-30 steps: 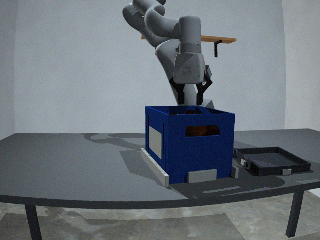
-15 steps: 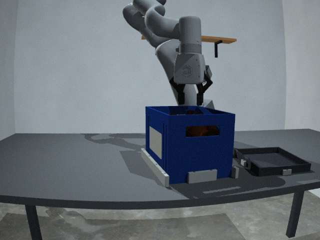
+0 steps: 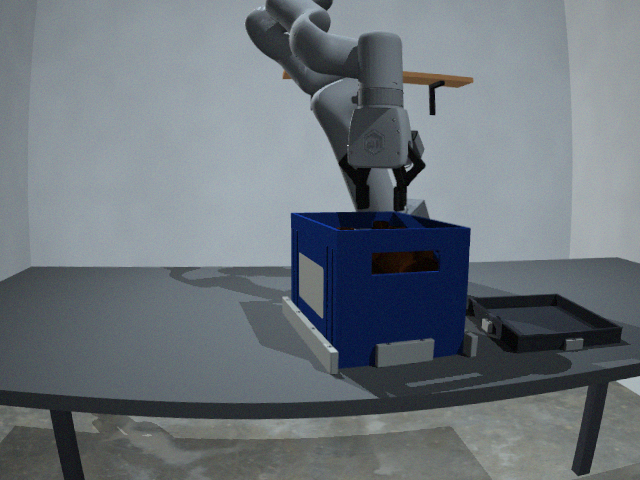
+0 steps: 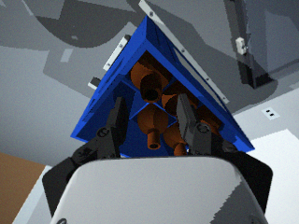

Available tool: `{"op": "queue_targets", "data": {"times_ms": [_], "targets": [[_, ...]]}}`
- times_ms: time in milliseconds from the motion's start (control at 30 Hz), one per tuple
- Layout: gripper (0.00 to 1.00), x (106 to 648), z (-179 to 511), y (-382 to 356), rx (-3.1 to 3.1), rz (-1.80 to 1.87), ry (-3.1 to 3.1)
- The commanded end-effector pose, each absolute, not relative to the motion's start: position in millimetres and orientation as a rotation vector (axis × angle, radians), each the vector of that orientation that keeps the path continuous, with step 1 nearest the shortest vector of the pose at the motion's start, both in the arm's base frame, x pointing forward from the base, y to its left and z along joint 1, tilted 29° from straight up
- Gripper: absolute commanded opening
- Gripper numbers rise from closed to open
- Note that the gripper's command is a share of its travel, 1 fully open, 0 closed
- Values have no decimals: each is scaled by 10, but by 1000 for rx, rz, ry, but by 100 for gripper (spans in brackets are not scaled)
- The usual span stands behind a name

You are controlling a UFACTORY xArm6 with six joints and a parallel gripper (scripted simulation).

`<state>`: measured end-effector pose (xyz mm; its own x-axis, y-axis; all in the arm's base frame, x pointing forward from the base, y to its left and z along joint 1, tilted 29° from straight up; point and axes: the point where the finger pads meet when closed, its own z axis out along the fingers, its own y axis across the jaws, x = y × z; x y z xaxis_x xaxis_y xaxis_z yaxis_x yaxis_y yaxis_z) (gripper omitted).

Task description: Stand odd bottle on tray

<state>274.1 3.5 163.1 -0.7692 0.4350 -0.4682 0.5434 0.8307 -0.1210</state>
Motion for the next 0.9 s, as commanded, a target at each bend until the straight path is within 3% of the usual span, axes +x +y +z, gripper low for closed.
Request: {"op": "queue_targets", "data": {"times_ms": [0,867], "targets": [[65,2749,1642,39,727,-346,2582],[65,2779,1564,8,727,-346,2582]]}}
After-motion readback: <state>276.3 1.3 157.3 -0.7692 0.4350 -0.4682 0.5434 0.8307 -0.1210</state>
